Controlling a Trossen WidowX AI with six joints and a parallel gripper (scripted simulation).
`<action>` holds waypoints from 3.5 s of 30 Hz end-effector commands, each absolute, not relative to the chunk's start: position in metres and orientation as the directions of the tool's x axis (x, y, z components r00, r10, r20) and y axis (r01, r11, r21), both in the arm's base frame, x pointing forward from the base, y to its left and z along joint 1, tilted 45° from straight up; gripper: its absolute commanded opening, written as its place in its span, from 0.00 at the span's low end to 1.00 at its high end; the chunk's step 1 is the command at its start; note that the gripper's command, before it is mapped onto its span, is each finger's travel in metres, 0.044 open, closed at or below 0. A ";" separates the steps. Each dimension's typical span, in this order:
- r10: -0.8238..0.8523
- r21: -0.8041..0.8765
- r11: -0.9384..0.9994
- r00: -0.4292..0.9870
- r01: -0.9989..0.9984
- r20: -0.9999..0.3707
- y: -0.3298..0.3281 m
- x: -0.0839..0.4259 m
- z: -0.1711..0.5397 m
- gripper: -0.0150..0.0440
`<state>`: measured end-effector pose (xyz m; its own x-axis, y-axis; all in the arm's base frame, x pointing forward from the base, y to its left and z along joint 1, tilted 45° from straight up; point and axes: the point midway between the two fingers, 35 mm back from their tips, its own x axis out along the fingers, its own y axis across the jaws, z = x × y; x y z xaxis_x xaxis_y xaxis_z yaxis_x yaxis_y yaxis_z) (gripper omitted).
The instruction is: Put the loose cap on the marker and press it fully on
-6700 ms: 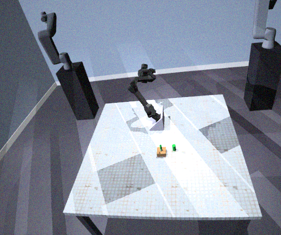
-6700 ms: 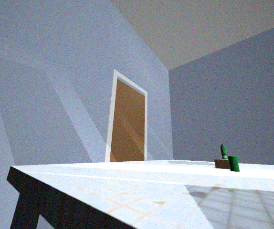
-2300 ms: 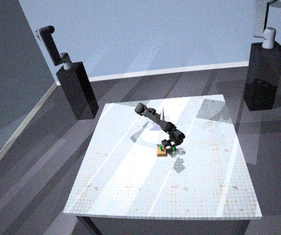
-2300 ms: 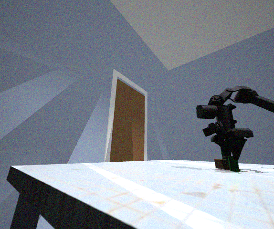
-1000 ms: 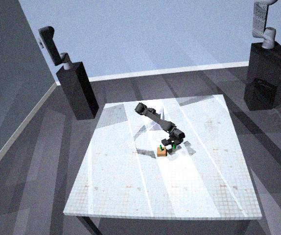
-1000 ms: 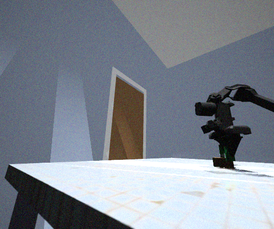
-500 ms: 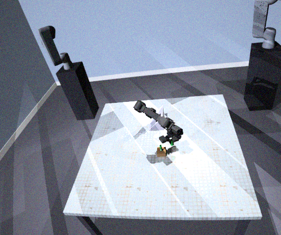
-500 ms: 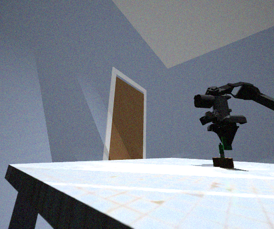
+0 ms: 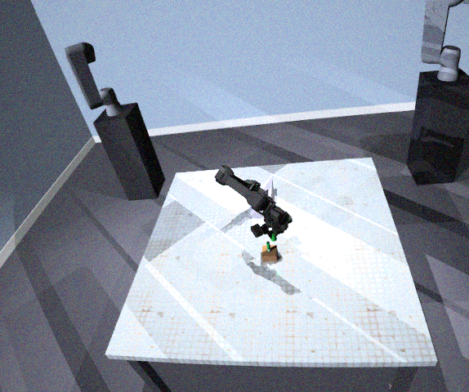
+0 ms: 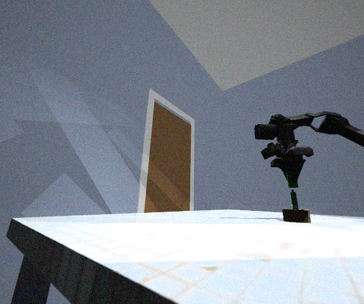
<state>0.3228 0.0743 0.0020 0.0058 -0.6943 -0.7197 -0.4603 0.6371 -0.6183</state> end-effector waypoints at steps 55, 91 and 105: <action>-0.700 -0.623 0.632 0.006 -0.460 -0.714 0.019 0.328 -0.011 0.25; -0.700 -0.623 0.632 0.006 -0.460 -0.714 0.019 0.328 -0.011 0.25; -0.699 -0.623 0.634 0.006 -0.458 -0.715 0.020 0.328 -0.011 0.61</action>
